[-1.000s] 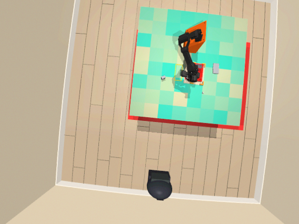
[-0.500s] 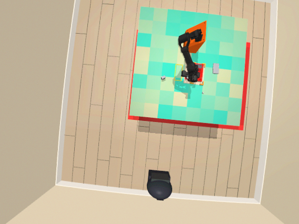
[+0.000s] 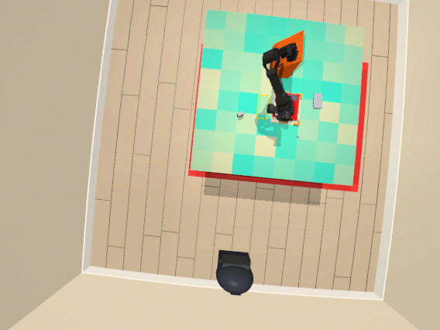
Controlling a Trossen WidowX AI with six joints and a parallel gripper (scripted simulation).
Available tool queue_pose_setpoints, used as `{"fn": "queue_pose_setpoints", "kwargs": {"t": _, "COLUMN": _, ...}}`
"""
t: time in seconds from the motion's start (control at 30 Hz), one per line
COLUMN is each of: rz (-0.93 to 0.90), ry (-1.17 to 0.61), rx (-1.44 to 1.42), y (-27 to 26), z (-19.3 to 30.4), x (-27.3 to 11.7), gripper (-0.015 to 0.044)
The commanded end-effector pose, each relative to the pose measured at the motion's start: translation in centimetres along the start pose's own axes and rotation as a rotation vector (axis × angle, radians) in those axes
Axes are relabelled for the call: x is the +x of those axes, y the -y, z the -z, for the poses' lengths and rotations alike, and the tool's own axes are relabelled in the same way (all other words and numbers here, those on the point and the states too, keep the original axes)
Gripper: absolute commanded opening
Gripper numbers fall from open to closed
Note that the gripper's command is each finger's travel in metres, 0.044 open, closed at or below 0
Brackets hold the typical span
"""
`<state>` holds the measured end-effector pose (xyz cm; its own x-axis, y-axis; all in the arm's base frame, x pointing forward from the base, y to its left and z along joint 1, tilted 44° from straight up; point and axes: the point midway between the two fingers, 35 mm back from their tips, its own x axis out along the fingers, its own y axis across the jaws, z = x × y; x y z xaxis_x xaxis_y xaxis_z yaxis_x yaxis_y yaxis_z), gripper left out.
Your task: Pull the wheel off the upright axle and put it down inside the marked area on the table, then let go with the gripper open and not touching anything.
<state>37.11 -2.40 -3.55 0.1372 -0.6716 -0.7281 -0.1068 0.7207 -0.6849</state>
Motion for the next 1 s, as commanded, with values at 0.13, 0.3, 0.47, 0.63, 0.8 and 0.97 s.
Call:
{"fn": "queue_pose_setpoints", "kwargs": {"t": 0.13, "rz": 0.000, "ry": 0.010, "rx": 0.003, "y": 0.01, "z": -0.15, "x": -0.69, "gripper": 0.0000}}
{"fn": "queue_pose_setpoints", "kwargs": {"t": 0.3, "rz": 0.000, "ry": 0.010, "rx": 0.003, "y": 0.00, "z": -0.16, "x": -0.86, "gripper": 0.0000}}
{"fn": "queue_pose_setpoints", "kwargs": {"t": 0.47, "rz": 0.000, "ry": 0.011, "rx": 0.002, "y": 0.00, "z": -0.16, "x": -1.02, "gripper": 0.0000}}
{"fn": "queue_pose_setpoints", "kwargs": {"t": 0.63, "rz": 0.001, "ry": 0.011, "rx": 0.002, "y": -0.01, "z": -0.16, "x": -1.19, "gripper": 0.0000}}
{"fn": "queue_pose_setpoints", "kwargs": {"t": 0.8, "rz": 0.001, "ry": 0.011, "rx": 0.002, "y": -0.01, "z": -0.16, "x": -1.35, "gripper": 0.0000}}
{"fn": "queue_pose_setpoints", "kwargs": {"t": 0.97, "rz": 0.001, "ry": 0.012, "rx": 0.001, "y": -0.02, "z": -0.16, "x": -1.52, "gripper": 0.0000}}
